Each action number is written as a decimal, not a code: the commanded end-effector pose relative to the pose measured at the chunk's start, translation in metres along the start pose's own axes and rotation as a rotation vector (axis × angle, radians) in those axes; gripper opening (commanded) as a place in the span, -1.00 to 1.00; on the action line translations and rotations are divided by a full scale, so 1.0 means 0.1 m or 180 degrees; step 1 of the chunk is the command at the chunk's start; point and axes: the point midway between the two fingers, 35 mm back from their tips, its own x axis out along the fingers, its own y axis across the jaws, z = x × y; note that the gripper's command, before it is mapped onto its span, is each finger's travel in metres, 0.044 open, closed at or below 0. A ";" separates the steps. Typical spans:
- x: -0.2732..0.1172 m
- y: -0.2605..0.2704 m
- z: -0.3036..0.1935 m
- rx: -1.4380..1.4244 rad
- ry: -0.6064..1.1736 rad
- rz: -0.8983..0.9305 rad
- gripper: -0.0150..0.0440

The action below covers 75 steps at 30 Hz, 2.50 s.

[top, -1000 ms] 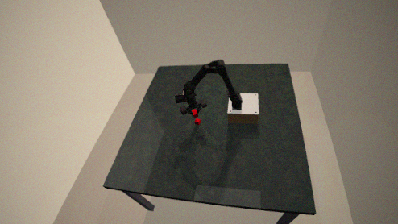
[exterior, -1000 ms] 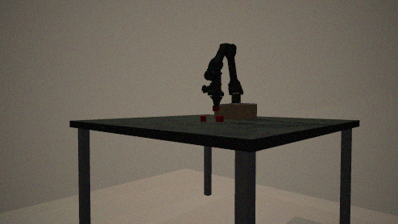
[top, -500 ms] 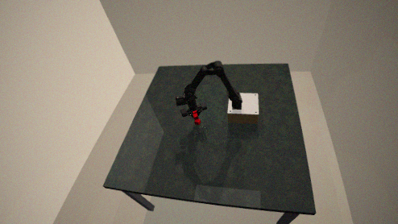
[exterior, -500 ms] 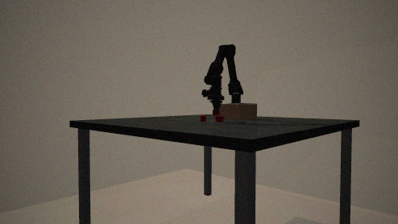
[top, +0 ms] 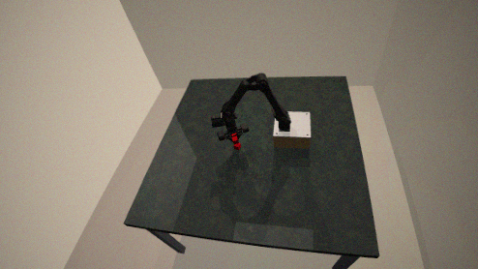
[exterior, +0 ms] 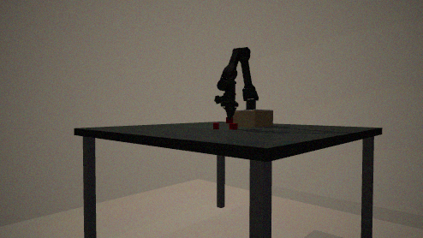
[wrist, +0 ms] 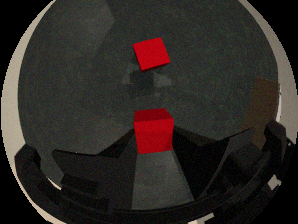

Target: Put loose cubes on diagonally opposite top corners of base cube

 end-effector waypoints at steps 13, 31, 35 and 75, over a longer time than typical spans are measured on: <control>0.01 0.00 -0.01 -0.0003 0.0014 0.0003 0.20; -0.30 0.00 0.00 0.0000 0.0000 0.0001 0.20; -0.35 0.01 0.13 -0.0138 -0.0001 0.0000 0.41; 0.16 -0.06 0.82 -0.0792 -0.0011 -0.0001 0.41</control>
